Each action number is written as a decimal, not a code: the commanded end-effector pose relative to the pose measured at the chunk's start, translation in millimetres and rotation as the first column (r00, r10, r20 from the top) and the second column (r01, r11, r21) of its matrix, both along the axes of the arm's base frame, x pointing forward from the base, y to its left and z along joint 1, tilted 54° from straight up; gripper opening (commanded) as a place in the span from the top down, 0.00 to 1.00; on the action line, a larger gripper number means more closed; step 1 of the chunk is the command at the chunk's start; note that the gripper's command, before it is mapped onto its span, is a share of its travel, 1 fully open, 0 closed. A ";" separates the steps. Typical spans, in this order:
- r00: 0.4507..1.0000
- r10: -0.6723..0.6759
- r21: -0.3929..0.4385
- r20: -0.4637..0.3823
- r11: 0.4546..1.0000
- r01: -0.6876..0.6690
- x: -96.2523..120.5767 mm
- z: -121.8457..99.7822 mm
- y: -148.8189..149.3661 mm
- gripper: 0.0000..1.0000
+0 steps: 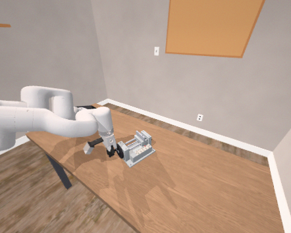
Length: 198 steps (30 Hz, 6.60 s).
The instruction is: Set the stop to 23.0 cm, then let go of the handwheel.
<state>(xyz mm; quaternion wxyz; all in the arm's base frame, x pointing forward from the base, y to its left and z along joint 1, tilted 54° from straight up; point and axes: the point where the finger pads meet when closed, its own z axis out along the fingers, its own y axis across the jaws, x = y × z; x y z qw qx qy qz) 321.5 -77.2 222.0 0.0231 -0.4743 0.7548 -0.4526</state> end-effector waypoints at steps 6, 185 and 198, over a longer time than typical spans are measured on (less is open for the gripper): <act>1.000 0.002 0.000 0.000 1.000 -0.002 -8.7 9.1 11.9 0.94; 1.000 0.002 0.000 0.000 1.000 -0.002 5.0 -1.6 -3.9 0.94; 1.000 0.002 0.000 0.000 1.000 -0.002 4.8 -1.6 -3.8 0.94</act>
